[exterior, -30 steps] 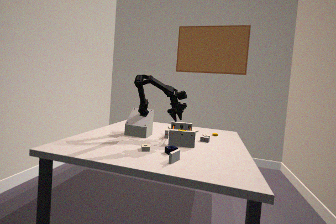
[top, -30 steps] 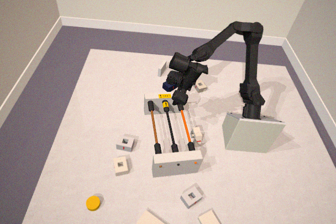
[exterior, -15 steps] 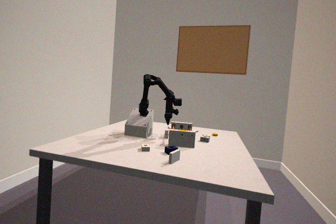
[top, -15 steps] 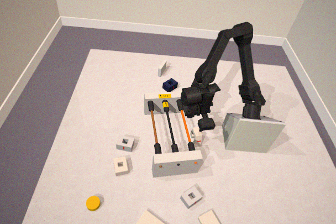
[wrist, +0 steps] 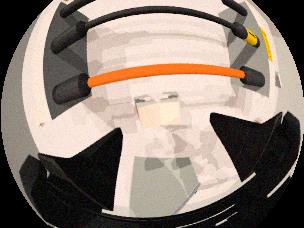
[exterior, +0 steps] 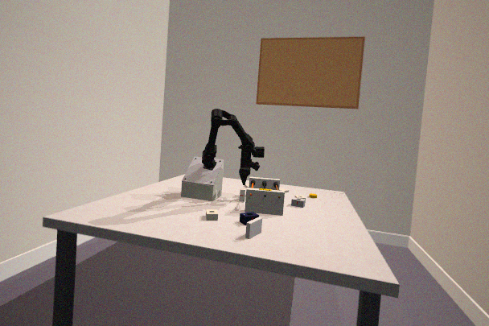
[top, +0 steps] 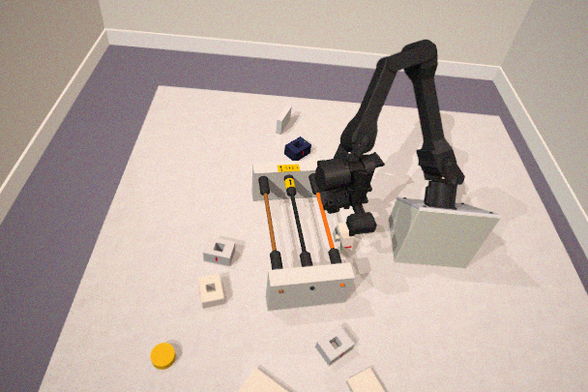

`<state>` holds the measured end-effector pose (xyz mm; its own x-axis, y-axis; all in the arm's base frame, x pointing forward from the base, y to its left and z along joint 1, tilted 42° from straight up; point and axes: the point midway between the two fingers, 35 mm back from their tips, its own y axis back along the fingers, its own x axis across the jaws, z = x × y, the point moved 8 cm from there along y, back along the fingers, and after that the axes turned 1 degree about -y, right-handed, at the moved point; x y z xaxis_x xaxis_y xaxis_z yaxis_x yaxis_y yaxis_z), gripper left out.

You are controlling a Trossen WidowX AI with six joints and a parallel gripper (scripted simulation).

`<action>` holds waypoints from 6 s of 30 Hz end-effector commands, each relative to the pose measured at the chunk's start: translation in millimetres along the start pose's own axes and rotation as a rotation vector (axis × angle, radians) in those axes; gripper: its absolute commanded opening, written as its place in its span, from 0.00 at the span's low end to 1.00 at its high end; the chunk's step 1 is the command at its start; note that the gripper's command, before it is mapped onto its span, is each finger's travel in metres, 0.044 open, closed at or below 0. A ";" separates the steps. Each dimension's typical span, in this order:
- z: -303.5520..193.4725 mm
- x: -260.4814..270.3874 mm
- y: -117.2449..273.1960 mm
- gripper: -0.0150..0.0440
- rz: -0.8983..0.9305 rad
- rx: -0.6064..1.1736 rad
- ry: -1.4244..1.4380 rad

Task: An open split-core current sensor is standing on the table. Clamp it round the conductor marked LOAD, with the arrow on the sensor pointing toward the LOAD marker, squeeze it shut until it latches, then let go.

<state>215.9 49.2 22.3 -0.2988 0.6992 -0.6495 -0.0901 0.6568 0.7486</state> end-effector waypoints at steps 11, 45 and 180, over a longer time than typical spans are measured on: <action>-2.6 -0.1 -26.0 1.00 -0.005 0.006 0.006; -2.0 -0.8 -40.2 0.55 -0.003 0.003 0.000; 122.6 -4.6 19.9 0.25 0.000 0.000 1.520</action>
<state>331.6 93.3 23.3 -0.9637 -0.2470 0.1010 -0.0901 0.6573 0.7482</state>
